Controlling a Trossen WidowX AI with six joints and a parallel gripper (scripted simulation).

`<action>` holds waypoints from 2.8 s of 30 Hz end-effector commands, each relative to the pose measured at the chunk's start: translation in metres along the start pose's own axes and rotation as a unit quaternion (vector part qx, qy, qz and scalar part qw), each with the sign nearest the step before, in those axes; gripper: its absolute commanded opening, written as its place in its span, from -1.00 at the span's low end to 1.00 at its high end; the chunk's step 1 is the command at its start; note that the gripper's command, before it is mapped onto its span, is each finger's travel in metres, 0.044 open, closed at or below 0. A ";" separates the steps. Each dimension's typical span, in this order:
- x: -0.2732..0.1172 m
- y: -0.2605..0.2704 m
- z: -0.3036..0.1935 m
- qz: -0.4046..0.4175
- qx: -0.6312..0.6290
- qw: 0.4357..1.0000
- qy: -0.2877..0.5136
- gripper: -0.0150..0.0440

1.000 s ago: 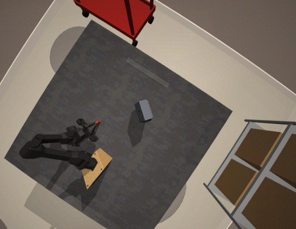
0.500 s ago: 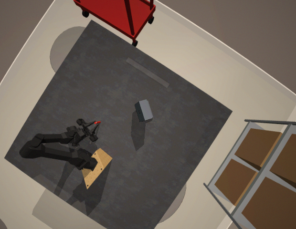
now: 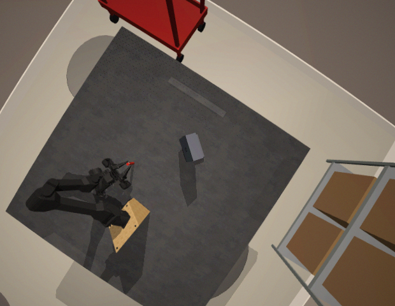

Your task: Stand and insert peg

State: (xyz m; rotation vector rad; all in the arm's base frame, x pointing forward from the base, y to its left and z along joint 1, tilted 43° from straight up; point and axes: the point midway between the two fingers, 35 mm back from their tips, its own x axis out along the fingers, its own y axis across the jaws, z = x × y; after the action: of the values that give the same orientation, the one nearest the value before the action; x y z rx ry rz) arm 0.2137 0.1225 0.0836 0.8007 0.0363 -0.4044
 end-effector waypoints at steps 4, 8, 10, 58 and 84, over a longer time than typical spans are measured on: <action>0.000 0.000 0.000 0.000 -0.001 1.000 0.000 0.13; 0.000 0.000 0.000 0.000 -0.001 1.000 0.000 0.48; 0.000 0.000 0.000 0.000 -0.001 1.000 0.000 0.66; 0.005 -0.002 0.133 -0.061 -0.138 0.981 0.120 1.00; 0.012 -0.028 0.081 -0.139 -0.232 0.841 0.469 1.00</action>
State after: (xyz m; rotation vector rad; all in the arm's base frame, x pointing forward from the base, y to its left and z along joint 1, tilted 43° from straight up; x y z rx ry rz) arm 0.2056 0.0417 0.1212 0.4261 1.0840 -0.2551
